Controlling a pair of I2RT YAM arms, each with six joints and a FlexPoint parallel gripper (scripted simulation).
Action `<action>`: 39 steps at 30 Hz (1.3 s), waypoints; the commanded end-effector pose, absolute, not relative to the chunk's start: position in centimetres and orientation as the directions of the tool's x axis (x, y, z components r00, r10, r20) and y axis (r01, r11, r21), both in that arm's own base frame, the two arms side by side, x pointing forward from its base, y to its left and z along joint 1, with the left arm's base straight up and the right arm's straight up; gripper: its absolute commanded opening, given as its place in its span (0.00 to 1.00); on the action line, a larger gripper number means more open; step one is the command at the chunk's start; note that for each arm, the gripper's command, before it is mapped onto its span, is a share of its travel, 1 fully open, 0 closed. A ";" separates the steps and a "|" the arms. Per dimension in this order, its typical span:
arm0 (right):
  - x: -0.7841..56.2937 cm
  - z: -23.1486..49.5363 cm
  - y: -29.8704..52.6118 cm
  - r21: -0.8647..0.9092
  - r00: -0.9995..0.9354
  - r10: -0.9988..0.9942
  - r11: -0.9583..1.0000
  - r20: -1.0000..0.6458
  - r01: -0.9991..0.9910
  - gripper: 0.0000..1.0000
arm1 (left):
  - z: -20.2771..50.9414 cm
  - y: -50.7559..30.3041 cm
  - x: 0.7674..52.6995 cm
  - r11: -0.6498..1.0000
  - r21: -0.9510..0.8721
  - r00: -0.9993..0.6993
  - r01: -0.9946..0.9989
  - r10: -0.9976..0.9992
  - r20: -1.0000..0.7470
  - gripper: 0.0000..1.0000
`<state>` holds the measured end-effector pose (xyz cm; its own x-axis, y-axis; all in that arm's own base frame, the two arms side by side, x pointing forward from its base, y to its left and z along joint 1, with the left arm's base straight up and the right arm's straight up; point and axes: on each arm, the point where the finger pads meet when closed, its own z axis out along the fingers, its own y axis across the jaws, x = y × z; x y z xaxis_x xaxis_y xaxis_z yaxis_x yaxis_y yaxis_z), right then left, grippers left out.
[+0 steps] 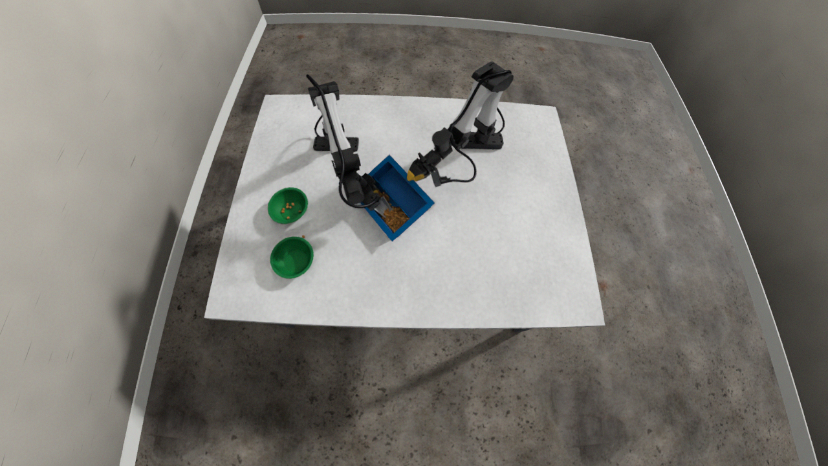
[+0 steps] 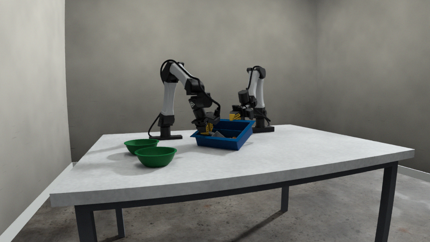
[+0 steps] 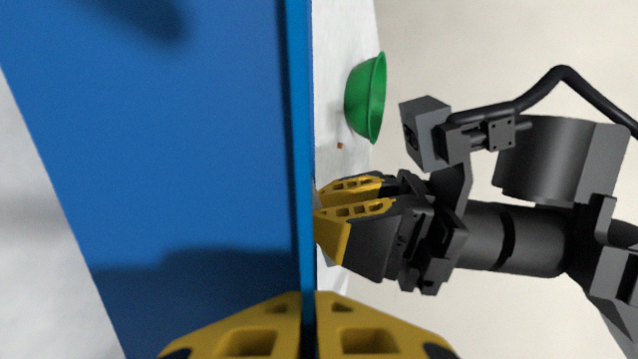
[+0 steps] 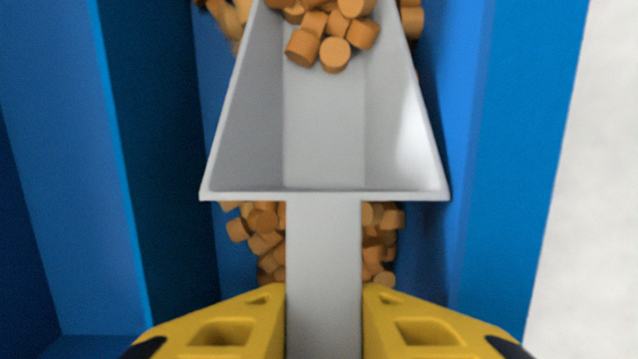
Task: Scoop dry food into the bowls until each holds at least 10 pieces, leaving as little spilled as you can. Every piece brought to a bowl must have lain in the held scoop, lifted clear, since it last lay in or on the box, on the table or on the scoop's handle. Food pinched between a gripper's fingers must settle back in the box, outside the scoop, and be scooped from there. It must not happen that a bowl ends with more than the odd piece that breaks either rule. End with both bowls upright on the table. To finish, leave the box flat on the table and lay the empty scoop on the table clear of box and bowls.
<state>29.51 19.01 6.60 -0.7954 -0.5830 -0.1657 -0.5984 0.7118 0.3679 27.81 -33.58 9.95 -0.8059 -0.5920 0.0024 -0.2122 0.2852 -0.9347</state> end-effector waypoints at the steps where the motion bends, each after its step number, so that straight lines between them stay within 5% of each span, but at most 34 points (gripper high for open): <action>1: 30.1 7.3 20.3 0.367 -0.785 -0.567 0.696 -0.248 -0.618 0.00 | 12.8 -34.5 28.3 0.230 -0.962 -0.816 -0.149 -0.578 -0.012 0.00; 39: 31.5 5.5 21.8 0.379 -0.796 -0.543 0.701 -0.267 -0.605 0.00 | 12.8 -34.7 28.0 0.231 -0.962 -0.821 -0.147 -0.570 -0.012 0.00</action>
